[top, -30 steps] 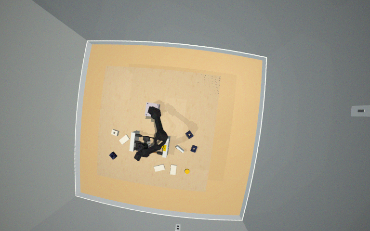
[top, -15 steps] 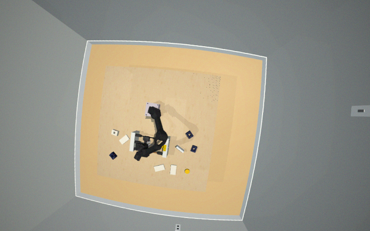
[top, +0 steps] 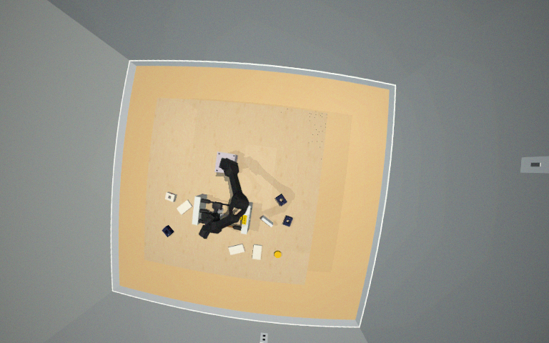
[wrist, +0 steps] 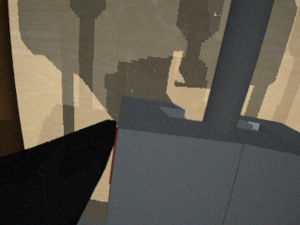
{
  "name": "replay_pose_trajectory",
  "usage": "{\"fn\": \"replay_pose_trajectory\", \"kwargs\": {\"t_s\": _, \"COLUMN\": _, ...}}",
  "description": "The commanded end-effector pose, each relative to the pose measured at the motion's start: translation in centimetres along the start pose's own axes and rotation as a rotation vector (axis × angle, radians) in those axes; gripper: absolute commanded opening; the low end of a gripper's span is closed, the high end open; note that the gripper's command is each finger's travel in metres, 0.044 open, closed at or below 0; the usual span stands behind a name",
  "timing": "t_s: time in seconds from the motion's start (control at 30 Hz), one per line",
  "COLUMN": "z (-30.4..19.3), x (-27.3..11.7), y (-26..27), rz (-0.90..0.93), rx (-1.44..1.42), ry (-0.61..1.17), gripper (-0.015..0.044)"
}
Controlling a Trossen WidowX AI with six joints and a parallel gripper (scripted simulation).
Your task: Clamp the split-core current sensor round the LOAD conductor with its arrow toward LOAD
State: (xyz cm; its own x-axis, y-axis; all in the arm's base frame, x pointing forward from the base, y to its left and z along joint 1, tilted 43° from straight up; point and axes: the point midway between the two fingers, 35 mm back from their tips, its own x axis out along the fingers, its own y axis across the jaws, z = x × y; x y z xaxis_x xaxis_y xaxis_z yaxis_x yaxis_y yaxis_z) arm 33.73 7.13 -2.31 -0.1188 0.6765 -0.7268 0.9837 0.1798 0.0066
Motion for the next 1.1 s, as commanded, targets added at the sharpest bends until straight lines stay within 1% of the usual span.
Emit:
{"fn": "replay_pose_trajectory", "kwargs": {"t_s": 0.0, "z": 0.82, "x": -0.83, "y": 0.0, "rz": 0.018, "rx": 0.013, "ry": -0.018, "gripper": 0.0}}
{"fn": "replay_pose_trajectory", "kwargs": {"t_s": 0.93, "z": 0.65, "x": -0.5, "y": -0.02, "rz": 0.011, "rx": 0.011, "ry": -0.012, "gripper": 0.0}}
{"fn": "replay_pose_trajectory", "kwargs": {"t_s": 1.07, "z": 0.65, "x": -0.5, "y": -0.02, "rz": 0.011, "rx": 0.011, "ry": -0.012, "gripper": 0.0105}}
